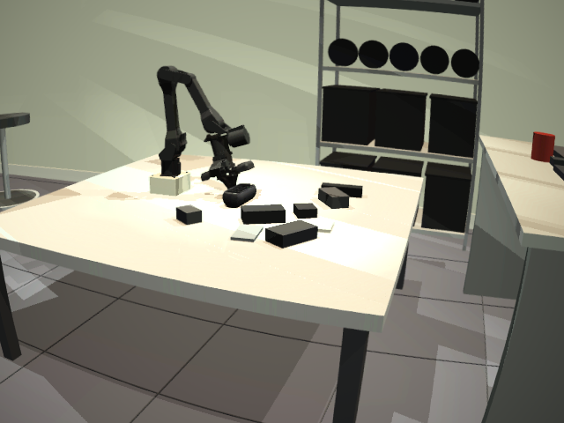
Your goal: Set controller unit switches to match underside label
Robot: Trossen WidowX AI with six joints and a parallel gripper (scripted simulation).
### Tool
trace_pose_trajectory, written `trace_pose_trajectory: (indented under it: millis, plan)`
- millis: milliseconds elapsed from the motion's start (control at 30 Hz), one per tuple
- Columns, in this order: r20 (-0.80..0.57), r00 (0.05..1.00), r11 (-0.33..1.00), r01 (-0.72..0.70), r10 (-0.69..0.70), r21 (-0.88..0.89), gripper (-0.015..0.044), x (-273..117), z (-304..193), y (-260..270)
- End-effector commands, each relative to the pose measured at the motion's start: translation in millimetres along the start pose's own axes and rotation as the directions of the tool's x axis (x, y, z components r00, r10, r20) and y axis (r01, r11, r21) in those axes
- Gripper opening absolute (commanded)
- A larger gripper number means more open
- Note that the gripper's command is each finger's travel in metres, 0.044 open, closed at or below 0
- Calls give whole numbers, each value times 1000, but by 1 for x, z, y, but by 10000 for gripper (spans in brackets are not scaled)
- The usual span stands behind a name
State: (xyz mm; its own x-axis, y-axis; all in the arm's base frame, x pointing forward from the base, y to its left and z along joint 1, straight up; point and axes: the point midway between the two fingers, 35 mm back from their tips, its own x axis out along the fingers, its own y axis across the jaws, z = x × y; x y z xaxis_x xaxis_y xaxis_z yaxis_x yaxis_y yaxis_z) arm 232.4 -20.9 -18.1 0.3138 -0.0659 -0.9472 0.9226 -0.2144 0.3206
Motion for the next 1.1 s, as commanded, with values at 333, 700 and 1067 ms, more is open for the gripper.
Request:
trace_pose_trajectory:
  millis: [333, 700, 1067]
  plan:
    - [6, 1000, 1000, 6, -6, 2, 0, 3, 1, 4]
    - [6, 1000, 1000, 5, -5, 2, 0, 4, 1, 9]
    - [6, 1000, 1000, 4, -4, 2, 0, 7, 1, 23]
